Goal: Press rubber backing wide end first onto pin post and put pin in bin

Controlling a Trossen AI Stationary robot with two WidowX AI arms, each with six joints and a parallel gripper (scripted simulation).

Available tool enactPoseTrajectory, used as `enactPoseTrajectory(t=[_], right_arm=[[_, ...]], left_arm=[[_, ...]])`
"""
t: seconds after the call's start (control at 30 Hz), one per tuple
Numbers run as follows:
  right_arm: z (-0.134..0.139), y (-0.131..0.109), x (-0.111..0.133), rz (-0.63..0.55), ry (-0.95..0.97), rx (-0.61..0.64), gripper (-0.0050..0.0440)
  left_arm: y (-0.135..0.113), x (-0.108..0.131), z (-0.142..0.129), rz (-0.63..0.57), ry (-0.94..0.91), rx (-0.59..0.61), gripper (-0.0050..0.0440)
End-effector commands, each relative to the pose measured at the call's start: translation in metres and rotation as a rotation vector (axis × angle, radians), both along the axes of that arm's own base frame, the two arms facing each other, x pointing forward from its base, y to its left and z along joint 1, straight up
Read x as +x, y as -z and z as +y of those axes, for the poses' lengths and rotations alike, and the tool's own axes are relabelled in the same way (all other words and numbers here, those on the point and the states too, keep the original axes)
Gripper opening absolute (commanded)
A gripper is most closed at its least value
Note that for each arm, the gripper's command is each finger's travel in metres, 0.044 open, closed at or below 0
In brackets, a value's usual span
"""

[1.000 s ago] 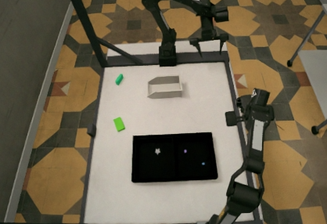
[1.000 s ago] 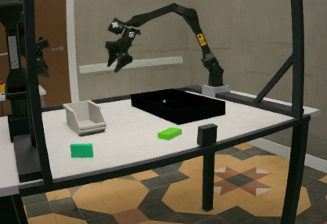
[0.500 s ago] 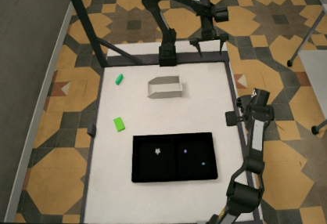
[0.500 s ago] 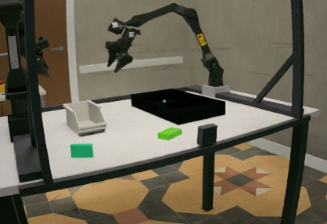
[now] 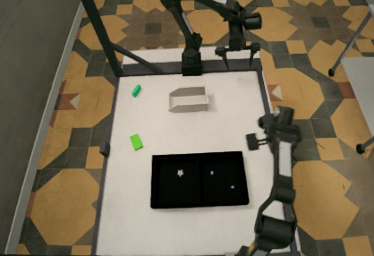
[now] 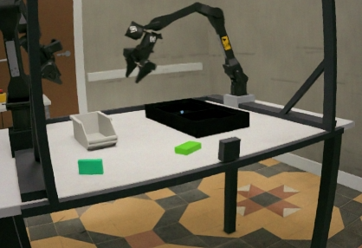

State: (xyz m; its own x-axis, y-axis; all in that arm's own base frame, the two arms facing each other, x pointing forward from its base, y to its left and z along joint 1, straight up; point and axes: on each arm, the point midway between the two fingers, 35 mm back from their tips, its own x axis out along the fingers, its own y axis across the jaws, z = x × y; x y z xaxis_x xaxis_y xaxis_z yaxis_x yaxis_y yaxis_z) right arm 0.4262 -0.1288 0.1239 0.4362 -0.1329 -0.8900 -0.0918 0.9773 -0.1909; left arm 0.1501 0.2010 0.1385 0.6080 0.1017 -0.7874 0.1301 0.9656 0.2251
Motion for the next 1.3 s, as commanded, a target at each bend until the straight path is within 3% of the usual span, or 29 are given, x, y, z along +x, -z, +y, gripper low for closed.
enactPoseTrajectory(t=[0.0, 0.03, 0.1, 0.4, 0.6, 0.67, 0.87, 1.0, 1.27], right_arm=[[0.063, -0.014, -0.015, -0.015, -0.087, 0.021, 0.0440], [0.081, -0.012, -0.020, -0.006, -0.110, 0.031, 0.0440], [0.081, -0.012, -0.020, -0.006, -0.110, 0.031, 0.0440], [0.220, 0.001, -0.063, 0.067, -0.301, 0.110, 0.0440], [0.275, 0.008, -0.073, 0.101, -0.374, 0.139, 0.0440], [0.275, 0.008, -0.073, 0.101, -0.374, 0.139, 0.0440], [0.314, 0.012, -0.086, 0.122, -0.427, 0.163, 0.0440], [0.321, 0.011, -0.088, 0.123, -0.436, 0.164, 0.0440], [0.320, 0.012, -0.090, 0.124, -0.438, 0.163, 0.0440]], left_arm=[[-0.022, 0.030, -0.008, 0.000, 0.000, 0.049, 0.0440], [-0.024, 0.039, -0.013, -0.001, 0.000, 0.048, 0.0440], [-0.024, 0.039, -0.013, -0.001, 0.000, 0.048, 0.0440], [-0.057, 0.105, -0.074, -0.086, -0.016, 0.028, 0.0440], [-0.081, 0.133, -0.123, -0.184, -0.021, -0.025, 0.0440], [-0.081, 0.133, -0.123, -0.184, -0.021, -0.025, 0.0440], [-0.110, 0.148, -0.181, -0.304, -0.023, -0.134, 0.0440], [-0.126, 0.150, -0.212, -0.365, -0.022, -0.214, 0.0440], [-0.133, 0.150, -0.230, -0.392, -0.021, -0.265, 0.0440]])
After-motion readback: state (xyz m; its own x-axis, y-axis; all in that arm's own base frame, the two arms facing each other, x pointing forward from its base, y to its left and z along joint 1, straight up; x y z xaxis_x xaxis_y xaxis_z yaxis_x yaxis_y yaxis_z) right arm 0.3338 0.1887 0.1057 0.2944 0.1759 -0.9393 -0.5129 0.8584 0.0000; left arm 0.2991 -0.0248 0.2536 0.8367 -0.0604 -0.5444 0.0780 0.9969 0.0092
